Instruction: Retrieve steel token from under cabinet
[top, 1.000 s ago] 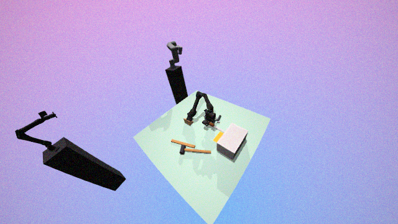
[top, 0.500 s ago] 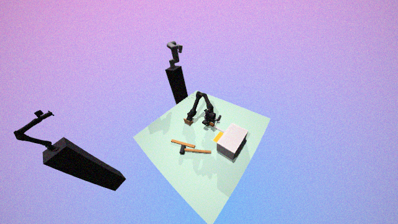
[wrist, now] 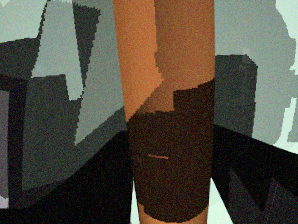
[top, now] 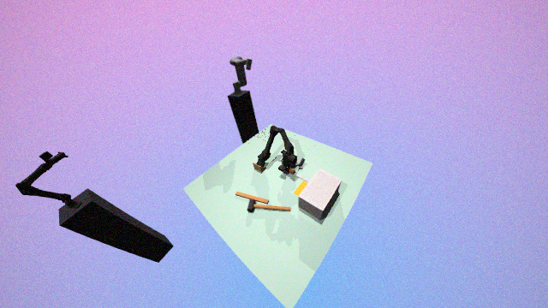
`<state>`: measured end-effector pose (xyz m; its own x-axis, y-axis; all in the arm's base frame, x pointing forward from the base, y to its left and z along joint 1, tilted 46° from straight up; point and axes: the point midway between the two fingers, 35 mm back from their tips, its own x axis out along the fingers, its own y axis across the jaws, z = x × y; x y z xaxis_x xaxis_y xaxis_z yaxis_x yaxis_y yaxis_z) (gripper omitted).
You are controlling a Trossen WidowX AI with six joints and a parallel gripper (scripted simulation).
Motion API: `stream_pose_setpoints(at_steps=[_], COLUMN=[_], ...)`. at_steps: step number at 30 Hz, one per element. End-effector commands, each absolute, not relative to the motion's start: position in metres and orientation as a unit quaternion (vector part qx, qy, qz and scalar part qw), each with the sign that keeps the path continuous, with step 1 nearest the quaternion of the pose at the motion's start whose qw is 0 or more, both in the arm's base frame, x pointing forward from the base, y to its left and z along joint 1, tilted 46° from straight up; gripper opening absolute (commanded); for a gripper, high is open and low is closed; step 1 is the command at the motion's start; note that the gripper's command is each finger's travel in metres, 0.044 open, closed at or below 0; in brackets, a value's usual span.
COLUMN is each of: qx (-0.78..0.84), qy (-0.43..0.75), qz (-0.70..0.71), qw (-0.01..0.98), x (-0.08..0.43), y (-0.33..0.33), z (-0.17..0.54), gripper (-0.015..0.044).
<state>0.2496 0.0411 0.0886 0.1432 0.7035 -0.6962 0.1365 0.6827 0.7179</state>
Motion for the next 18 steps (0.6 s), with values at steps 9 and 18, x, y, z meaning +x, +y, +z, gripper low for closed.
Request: stream_pose_setpoints(at_steps=[9,18], qx=[0.338,0.339], qy=[0.621,0.62], qz=[0.208,0.21], qw=[0.676,0.676], x=[0.2496,0.2496], y=[0.0407,0.0411], z=[0.0883,0.0886], gripper=[0.0,0.0157])
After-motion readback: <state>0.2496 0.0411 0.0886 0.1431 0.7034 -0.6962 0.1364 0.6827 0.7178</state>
